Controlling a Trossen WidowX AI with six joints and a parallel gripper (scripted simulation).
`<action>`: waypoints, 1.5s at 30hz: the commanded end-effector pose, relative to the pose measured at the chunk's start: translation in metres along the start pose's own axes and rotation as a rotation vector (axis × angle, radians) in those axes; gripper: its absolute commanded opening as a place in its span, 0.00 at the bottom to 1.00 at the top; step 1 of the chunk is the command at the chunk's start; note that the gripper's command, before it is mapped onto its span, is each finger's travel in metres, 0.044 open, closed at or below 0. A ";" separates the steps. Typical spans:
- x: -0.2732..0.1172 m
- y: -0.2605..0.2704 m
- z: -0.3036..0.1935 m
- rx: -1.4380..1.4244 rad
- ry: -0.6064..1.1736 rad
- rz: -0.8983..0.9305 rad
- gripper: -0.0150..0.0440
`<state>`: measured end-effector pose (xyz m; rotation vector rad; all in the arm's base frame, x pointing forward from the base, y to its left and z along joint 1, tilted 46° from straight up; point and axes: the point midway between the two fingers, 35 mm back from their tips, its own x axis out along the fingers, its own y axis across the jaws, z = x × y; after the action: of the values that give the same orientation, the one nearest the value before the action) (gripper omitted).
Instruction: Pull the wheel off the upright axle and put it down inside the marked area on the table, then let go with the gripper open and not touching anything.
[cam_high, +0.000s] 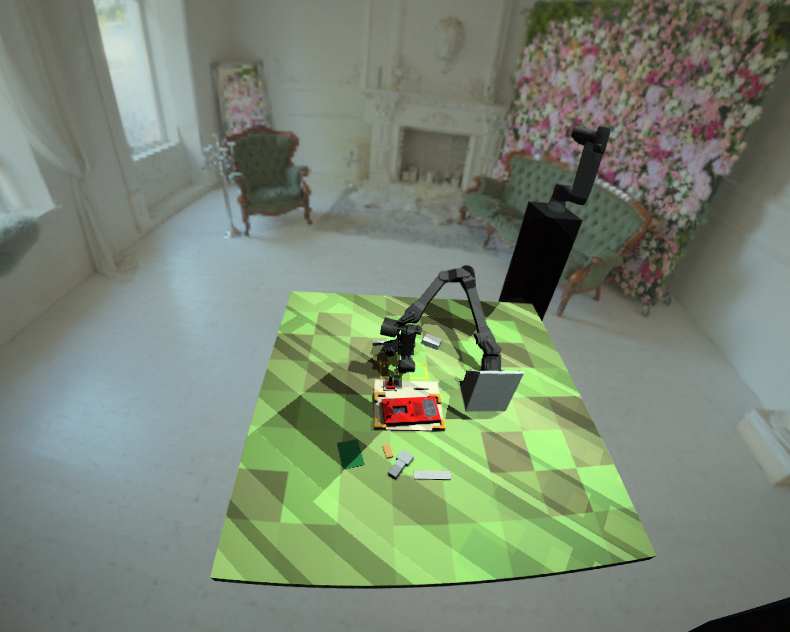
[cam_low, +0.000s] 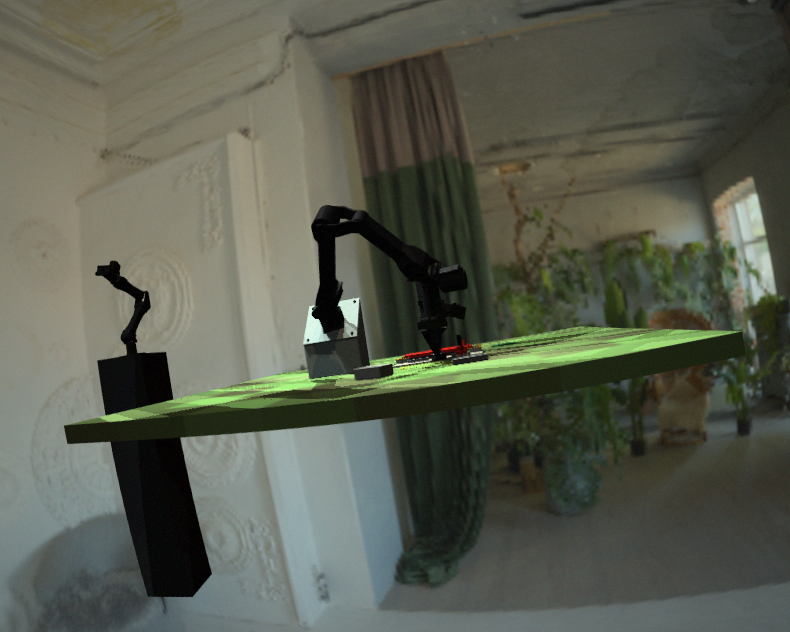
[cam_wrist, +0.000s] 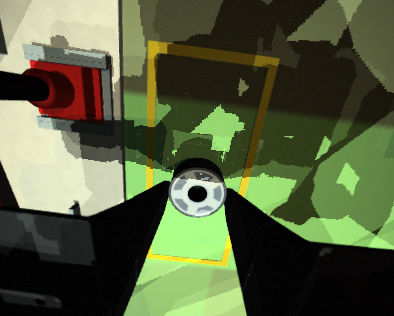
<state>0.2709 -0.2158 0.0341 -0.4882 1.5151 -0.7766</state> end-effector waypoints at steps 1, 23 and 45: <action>0.011 0.000 -0.002 -0.005 0.002 0.002 0.25; -0.054 0.000 -0.001 -0.005 0.001 0.005 0.76; -0.098 0.038 -0.081 -0.009 0.006 0.009 1.00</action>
<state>0.2084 -0.1060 0.0721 -0.4895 1.5230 -0.7642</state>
